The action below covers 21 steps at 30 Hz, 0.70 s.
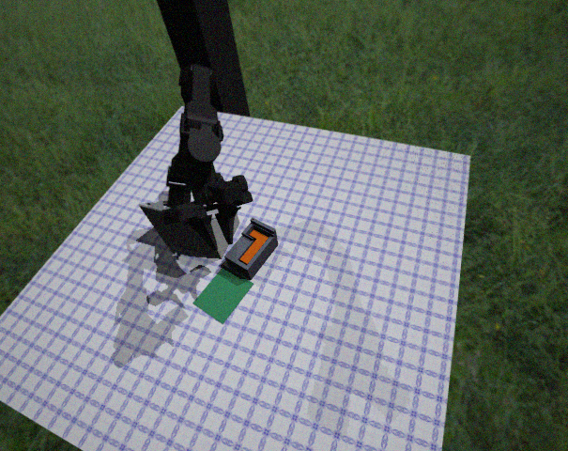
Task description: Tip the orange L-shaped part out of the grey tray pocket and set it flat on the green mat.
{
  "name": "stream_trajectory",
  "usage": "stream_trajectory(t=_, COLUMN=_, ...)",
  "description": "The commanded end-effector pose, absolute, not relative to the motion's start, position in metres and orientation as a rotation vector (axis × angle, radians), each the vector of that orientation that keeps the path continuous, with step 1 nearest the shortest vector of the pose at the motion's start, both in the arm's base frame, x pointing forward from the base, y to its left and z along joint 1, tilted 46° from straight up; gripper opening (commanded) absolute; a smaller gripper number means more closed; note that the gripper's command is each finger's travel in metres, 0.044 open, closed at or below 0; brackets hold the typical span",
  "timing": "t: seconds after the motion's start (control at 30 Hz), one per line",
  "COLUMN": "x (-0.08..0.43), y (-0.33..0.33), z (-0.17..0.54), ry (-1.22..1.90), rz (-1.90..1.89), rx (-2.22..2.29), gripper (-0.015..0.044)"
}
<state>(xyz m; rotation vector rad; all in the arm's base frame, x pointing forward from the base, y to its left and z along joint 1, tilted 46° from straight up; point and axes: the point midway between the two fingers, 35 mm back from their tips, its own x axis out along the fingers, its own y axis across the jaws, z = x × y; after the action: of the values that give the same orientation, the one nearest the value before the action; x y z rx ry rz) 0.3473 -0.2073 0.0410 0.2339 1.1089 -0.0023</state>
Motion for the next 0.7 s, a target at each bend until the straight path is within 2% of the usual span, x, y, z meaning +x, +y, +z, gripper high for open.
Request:
stream_trajectory(t=0.0, x=0.342, y=-0.131, z=0.035, ry=1.206, rz=0.171, rx=0.337, gripper=0.018)
stream_trajectory(t=0.17, x=0.314, y=-0.031, z=0.037, ry=1.375, rz=0.393, rx=0.469, gripper=0.018)
stream_trajectory(t=0.33, x=0.264, y=0.054, z=0.049, ry=1.596, rz=0.572, rx=0.596, gripper=0.018)
stream_trajectory(t=0.43, x=0.249, y=0.073, z=0.054, ry=1.66, rz=0.609, rx=0.626, gripper=0.018)
stream_trajectory(t=0.67, x=0.248, y=0.078, z=0.048, ry=1.66, rz=0.608, rx=0.625, gripper=0.018)
